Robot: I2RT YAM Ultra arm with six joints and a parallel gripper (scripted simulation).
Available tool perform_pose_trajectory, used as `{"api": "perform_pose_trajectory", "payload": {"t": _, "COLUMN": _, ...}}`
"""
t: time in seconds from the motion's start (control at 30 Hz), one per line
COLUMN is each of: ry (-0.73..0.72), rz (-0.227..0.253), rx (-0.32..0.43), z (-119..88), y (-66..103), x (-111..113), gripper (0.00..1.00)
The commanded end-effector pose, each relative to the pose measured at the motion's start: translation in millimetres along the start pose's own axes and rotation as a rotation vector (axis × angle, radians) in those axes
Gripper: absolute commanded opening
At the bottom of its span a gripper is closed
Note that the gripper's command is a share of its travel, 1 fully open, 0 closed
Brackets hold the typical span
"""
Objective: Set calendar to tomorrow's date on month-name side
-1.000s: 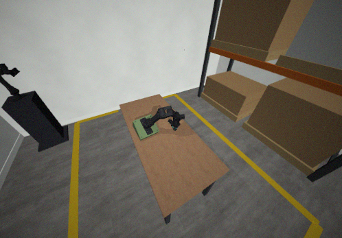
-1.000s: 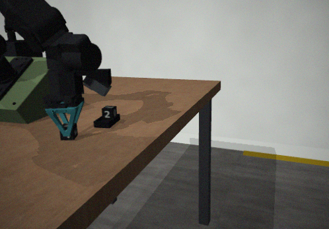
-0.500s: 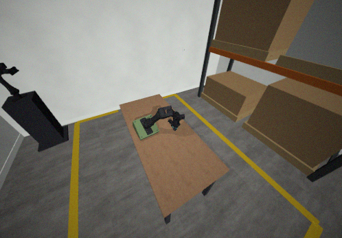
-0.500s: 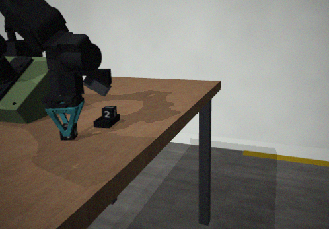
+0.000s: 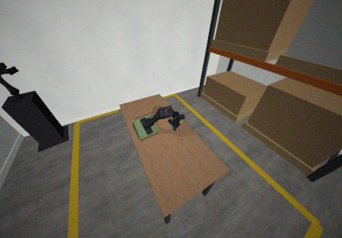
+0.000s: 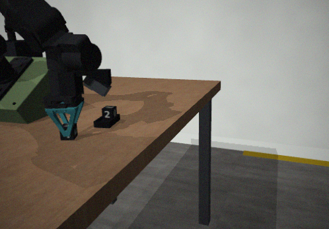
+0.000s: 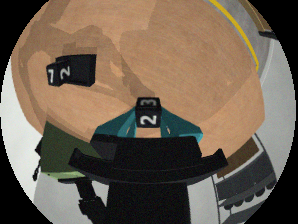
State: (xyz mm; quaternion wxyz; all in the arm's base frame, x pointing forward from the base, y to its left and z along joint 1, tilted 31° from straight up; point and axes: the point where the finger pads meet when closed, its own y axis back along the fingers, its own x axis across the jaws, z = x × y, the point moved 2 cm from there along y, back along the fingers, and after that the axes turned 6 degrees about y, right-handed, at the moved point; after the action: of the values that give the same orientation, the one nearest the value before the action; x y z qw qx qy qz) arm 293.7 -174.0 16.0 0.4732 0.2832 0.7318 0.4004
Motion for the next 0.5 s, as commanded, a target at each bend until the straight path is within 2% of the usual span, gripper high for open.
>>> {"api": "perform_pose_trajectory", "payload": {"t": 0.0, "ry": 0.0, "rz": -0.006, "rx": -0.01, "z": 2.2, "y": 2.9, "x": -1.1, "gripper": 0.27}}
{"api": "perform_pose_trajectory", "payload": {"t": 0.47, "ry": 0.001, "rz": -0.006, "rx": -0.01, "z": 2.1, "y": 2.9, "x": -0.9, "gripper": 0.27}}
